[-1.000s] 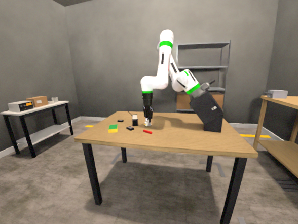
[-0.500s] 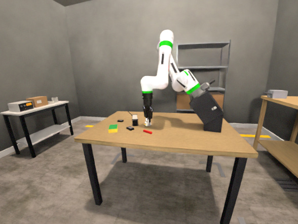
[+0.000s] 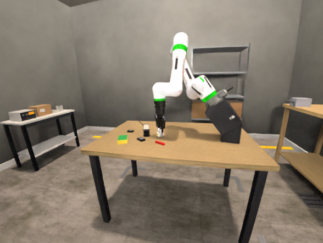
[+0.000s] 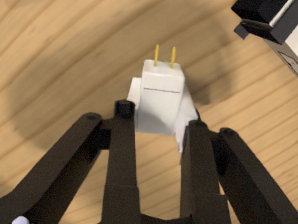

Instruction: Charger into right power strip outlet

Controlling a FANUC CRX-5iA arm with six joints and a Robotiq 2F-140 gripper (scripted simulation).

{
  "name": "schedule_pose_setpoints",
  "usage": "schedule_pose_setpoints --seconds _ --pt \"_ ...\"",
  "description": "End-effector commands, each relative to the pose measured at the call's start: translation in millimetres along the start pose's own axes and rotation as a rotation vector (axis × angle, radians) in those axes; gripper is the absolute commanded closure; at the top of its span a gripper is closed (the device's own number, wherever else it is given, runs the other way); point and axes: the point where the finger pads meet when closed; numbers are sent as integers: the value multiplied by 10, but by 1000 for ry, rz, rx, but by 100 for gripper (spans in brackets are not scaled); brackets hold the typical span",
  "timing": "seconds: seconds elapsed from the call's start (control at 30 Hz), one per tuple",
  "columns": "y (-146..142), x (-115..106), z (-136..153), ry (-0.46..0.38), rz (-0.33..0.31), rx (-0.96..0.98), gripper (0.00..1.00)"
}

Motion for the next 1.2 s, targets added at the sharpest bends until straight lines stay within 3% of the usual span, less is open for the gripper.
schedule_pose_setpoints --seconds 0.0,1.17 --pt "4 -21 -5 1 1 0 90" --pt "3 -440 -4 1 0 0 90"
Point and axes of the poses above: the point where the finger pads meet when closed, its own x axis out along the fingers, its own y axis across the jaws, z = x × y, and after that the axes turned 3 degrees about -x, right-handed
